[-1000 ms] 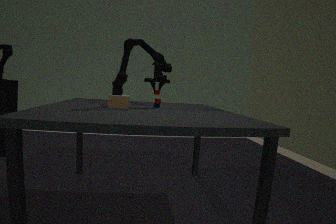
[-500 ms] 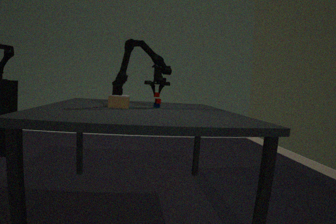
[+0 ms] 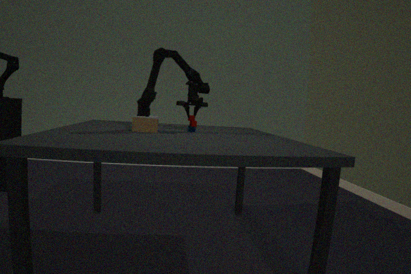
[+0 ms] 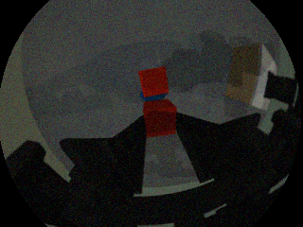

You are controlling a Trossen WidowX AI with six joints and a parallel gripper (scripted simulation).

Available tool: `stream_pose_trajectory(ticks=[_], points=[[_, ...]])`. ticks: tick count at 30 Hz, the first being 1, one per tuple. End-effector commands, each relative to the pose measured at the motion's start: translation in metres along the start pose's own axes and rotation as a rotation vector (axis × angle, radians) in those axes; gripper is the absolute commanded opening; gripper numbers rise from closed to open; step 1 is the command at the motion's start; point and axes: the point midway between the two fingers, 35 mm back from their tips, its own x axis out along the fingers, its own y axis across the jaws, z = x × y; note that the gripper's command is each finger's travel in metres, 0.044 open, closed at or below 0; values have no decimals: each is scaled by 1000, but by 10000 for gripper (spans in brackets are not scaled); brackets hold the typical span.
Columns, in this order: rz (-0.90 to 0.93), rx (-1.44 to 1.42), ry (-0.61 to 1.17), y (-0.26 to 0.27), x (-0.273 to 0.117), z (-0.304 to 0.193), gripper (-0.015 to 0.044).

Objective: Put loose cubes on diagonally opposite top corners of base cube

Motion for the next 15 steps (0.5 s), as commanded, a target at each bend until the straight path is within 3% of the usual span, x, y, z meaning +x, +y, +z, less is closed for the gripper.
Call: stream_pose_trajectory(ticks=[1, 15], points=[[-4, 3, -4, 0, 10, 1, 105], [-4, -1, -4, 0, 27, 1, 105]])
